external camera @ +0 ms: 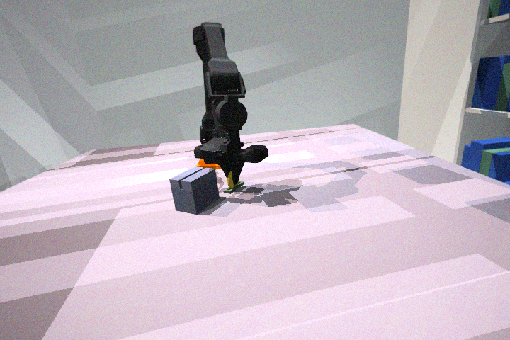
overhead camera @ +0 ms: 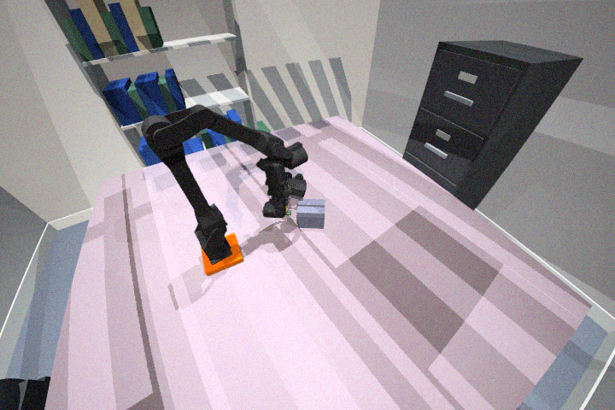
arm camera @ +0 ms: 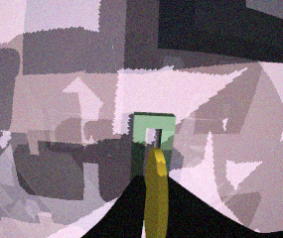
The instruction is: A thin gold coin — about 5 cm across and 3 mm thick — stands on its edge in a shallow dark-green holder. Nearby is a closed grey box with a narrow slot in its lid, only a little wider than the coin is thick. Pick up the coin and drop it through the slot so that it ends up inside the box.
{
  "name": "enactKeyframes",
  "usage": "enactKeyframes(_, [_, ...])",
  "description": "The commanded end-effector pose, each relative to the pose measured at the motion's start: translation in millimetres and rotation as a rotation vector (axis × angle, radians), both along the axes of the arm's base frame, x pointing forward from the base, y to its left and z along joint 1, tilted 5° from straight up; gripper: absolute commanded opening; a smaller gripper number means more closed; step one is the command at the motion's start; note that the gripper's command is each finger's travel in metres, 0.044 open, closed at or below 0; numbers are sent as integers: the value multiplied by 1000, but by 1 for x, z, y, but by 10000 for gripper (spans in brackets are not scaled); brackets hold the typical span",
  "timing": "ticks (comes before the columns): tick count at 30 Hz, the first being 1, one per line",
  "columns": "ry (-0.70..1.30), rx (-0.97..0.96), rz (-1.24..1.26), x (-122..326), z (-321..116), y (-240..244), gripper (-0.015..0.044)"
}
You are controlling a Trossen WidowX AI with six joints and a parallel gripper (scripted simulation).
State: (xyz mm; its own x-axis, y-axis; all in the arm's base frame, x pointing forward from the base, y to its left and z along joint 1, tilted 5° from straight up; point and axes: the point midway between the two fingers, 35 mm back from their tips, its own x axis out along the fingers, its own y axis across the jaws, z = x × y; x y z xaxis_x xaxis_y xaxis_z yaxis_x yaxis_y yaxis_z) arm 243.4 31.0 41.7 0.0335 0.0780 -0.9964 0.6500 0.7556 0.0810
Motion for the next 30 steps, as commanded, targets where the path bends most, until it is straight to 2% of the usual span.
enactKeyframes(1, [3,6,-4,-1,-1,1,0])
enactKeyframes(12, [-5,20,35,1,3,8,0])
enactKeyframes(30, [-3,14,20,3,43,2,0])
